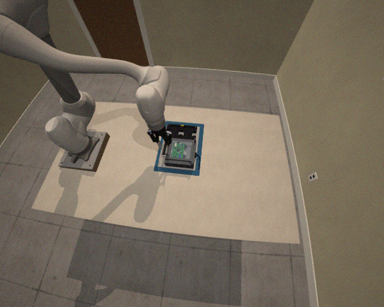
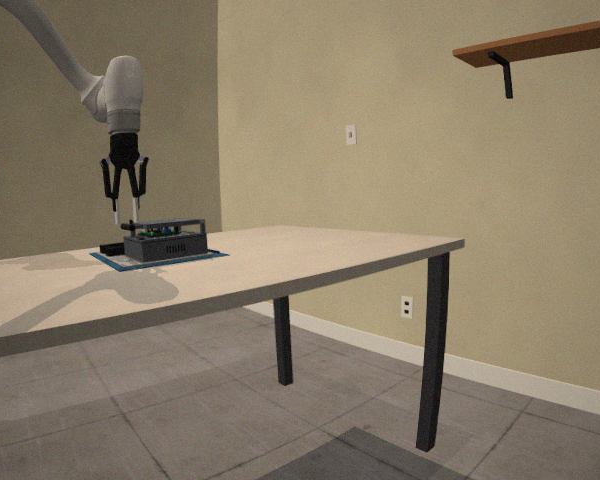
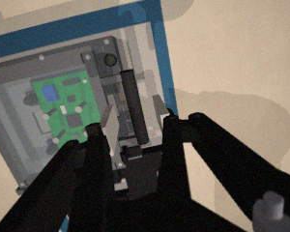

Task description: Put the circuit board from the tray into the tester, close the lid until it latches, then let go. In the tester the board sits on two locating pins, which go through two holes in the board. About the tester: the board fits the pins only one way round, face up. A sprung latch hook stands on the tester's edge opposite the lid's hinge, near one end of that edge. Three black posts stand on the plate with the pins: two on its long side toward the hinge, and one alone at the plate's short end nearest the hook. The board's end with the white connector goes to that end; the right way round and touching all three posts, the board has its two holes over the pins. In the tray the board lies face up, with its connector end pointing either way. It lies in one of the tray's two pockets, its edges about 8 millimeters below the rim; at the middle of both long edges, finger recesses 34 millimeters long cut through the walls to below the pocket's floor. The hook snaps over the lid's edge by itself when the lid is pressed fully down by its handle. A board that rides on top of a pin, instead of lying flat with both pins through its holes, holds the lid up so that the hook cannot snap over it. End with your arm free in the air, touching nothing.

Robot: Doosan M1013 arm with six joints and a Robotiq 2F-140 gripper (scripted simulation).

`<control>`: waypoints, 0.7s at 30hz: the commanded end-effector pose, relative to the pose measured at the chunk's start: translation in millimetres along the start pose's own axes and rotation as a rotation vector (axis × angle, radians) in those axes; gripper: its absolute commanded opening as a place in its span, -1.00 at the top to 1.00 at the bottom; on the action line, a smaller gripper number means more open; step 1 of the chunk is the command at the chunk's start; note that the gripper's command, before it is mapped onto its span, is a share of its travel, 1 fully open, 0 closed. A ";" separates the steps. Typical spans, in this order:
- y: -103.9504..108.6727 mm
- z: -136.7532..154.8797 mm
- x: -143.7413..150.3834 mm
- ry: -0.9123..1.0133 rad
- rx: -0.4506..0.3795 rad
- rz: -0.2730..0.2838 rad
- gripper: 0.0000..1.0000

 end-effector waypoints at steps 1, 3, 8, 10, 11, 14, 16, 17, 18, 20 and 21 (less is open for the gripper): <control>4.0 0.0 0.0 0.000 0.000 0.000 0.40; 9.6 0.0 0.0 0.000 0.000 0.000 0.40; 25.2 0.0 0.0 0.000 0.000 0.000 0.40; 31.6 0.0 0.0 0.000 0.000 0.000 0.40; 34.8 0.0 0.0 0.000 0.000 0.000 0.40; 44.0 0.0 0.0 0.000 0.000 0.000 0.40; 49.8 0.0 0.0 0.000 0.000 0.000 0.40; 49.8 0.0 0.0 0.000 0.000 0.000 0.40; 49.8 0.0 0.0 0.000 0.000 0.000 0.40; 55.2 0.0 0.0 0.000 0.000 0.000 0.40; 57.6 0.0 0.0 0.000 0.000 0.000 0.40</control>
Point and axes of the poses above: the point where the finger pads meet when closed, its own y axis back along the fingers, its own x axis across the jaws, z = x × y, the point moved 5 cm from there along y, back along the fingers, and after that the axes turned 12 degrees about y, right-handed, at the moved point
